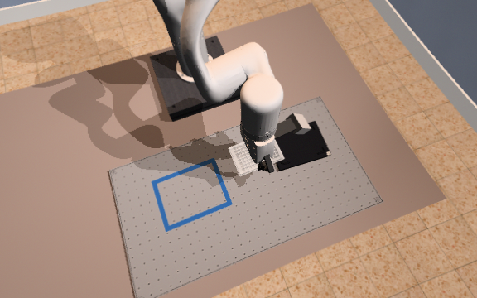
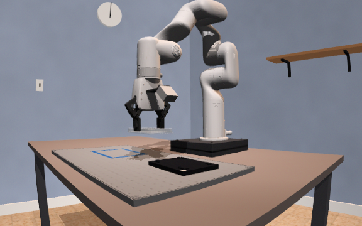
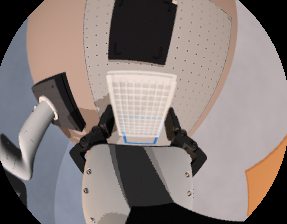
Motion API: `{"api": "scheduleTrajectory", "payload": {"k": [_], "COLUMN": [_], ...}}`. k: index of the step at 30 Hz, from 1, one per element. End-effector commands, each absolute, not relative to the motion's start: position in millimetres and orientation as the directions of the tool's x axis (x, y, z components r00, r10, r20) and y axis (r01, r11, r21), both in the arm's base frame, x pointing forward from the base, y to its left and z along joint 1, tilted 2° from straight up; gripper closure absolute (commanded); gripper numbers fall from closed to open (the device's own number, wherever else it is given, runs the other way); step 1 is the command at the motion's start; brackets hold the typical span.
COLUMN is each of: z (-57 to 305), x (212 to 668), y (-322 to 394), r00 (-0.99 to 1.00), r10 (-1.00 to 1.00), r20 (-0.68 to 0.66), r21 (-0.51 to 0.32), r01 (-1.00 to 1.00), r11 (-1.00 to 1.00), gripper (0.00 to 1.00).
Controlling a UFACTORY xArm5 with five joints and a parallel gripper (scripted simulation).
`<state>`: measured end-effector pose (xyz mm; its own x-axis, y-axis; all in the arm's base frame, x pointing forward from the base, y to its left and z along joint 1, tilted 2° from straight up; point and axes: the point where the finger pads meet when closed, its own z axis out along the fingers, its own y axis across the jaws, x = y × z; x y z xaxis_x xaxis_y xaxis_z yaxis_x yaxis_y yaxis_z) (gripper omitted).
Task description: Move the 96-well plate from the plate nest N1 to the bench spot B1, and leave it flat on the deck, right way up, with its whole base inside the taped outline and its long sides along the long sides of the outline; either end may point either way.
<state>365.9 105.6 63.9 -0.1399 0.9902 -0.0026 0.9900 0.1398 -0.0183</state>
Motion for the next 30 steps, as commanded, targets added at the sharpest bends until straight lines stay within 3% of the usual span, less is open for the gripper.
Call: {"api": "scheduleTrajectory", "payload": {"k": [1,30], "z": [65,64], "x": [369,385], "y": [95,10], "r00": [-0.140,-0.140], "r10": [0.990,0.990], "r20": [-0.002,0.001], "r21": [-0.014,-0.010], "r01": [0.990,0.990], "r11": [0.140,0.140], "gripper": [1.00,1.00]}}
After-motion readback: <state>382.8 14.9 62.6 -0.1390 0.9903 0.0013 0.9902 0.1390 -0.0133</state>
